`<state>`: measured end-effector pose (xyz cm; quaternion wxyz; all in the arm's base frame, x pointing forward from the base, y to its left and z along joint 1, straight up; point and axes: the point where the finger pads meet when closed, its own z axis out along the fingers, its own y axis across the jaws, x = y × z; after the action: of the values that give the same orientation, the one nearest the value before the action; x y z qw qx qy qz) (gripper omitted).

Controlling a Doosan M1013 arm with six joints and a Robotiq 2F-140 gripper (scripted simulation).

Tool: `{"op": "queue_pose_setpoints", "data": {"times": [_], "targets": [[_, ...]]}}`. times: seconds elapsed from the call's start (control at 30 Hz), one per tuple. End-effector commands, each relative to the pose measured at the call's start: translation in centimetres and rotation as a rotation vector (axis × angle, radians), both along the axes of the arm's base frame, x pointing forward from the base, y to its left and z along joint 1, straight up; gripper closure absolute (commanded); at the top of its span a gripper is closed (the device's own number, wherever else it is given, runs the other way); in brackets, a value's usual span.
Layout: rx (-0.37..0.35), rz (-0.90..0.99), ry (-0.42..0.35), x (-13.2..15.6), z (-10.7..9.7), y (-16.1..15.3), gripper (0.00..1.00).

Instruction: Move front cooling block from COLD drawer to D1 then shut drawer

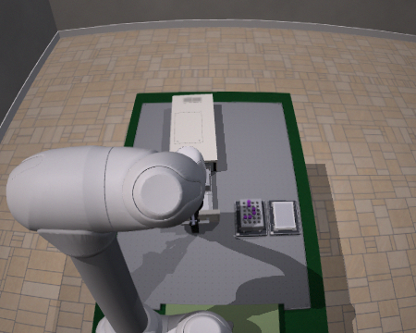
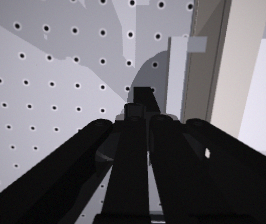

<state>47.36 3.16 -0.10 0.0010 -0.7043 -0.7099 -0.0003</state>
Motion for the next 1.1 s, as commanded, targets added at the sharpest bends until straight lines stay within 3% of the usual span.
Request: {"op": "queue_pose_setpoints", "data": {"times": [0.0, 1.07], "targets": [[0.0, 0.0, -0.001, 0.6, 0.0, 0.0, 0.9], [0.0, 0.0, -0.001, 4.3, 0.0, 0.0, 0.9]]}}
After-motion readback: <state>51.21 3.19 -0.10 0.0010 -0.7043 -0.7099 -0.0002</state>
